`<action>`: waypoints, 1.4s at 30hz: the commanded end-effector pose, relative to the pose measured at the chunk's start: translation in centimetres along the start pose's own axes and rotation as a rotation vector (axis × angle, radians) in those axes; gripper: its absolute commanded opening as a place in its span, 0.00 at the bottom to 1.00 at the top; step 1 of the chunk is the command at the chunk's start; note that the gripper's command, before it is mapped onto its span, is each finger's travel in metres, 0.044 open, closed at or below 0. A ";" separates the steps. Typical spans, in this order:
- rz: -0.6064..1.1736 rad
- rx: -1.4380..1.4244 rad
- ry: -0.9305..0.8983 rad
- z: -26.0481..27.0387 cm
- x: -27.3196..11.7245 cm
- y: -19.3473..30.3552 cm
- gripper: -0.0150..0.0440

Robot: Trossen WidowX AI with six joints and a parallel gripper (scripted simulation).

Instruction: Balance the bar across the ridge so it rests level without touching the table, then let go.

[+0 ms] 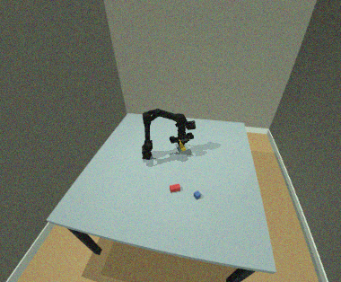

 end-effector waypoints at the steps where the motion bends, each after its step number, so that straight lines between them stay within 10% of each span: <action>1: 0.004 0.005 -0.003 0.0 0.0 0.0 0.25; 42: 0.004 0.005 -0.003 0.0 0.3 0.0 0.25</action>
Point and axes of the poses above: the point midway between the two fingers, 35 mm back from their tips, its own x axis out along the fingers, its own z axis across the jaws, y = z × x, the point moved 8 cm from there along -x, back along the fingers, and after that the axes turned 13 degrees about -x, right-handed, at the moved point
